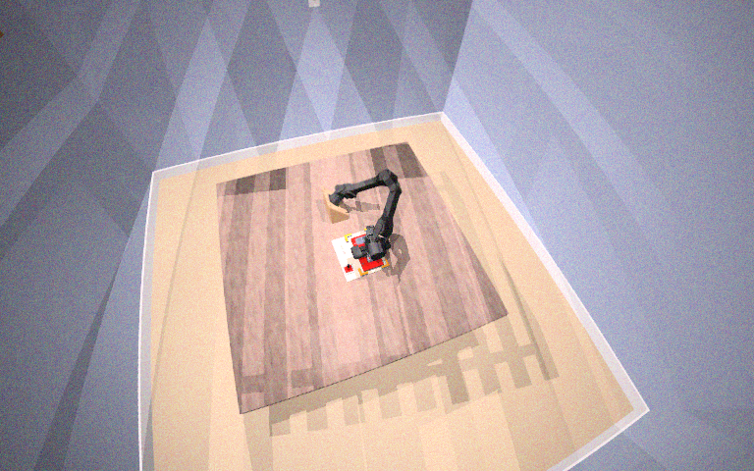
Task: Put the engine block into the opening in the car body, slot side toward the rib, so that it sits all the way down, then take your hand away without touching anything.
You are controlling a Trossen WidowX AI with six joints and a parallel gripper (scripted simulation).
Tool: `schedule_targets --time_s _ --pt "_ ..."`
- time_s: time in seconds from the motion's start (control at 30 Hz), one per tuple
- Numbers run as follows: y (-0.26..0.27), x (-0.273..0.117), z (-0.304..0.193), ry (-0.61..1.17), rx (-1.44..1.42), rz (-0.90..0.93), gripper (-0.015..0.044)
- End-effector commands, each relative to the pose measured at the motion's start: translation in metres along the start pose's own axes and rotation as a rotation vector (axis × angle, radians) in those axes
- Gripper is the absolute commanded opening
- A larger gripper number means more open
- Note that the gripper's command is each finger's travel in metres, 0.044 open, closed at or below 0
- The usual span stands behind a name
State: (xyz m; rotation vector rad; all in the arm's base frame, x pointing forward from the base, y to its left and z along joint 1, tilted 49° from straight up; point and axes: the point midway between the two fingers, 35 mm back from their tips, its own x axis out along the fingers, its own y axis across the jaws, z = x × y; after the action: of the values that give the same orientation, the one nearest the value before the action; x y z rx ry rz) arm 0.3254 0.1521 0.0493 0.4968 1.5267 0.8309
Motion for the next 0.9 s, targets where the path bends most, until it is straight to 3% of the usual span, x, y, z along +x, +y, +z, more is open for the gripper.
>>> schedule_targets --time_s 0.0,0.73,0.87 --pt "0.0005 0.0015 -0.0003 0.0 0.005 0.006 0.016" --pt "0.0005 0.0061 -0.0004 0.0 0.005 0.006 0.016" --pt "0.0 0.0049 -0.0001 0.0 0.0 0.0 0.0265"
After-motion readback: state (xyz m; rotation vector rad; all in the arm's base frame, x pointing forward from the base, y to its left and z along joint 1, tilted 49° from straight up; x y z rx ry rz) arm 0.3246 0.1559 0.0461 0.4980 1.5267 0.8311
